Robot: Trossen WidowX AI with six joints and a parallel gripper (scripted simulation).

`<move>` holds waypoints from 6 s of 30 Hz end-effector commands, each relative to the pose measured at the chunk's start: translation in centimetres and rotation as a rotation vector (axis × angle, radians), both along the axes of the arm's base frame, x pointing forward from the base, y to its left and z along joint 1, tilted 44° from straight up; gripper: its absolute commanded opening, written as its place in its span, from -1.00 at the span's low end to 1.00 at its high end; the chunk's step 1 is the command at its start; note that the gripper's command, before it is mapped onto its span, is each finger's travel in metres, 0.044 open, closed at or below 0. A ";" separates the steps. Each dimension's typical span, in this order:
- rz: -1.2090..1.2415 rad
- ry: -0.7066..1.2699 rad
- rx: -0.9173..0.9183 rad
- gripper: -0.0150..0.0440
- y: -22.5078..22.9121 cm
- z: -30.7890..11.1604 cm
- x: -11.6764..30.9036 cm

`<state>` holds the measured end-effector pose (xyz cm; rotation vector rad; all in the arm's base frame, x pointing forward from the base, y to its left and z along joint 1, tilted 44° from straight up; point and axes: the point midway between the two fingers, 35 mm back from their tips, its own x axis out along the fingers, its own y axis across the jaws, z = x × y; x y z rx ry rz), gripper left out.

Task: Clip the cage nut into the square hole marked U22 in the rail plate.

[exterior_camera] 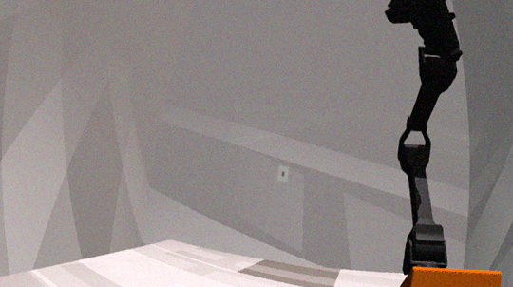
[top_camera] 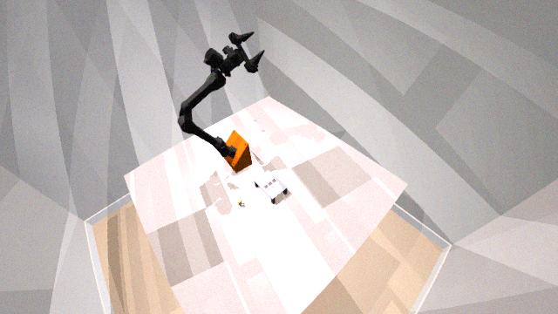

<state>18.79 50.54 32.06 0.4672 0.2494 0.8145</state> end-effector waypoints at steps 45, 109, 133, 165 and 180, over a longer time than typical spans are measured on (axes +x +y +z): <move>-1.899 1.208 -0.535 1.00 -63.6 -21.1 7.3; -1.901 1.206 -0.536 -0.08 -67.6 -25.2 6.6; -1.901 1.205 -0.536 -0.08 -67.8 -25.4 6.6; -1.903 1.206 -0.532 -0.40 -67.8 -25.4 6.6; -1.901 1.205 -0.536 -0.40 -67.8 -25.4 6.6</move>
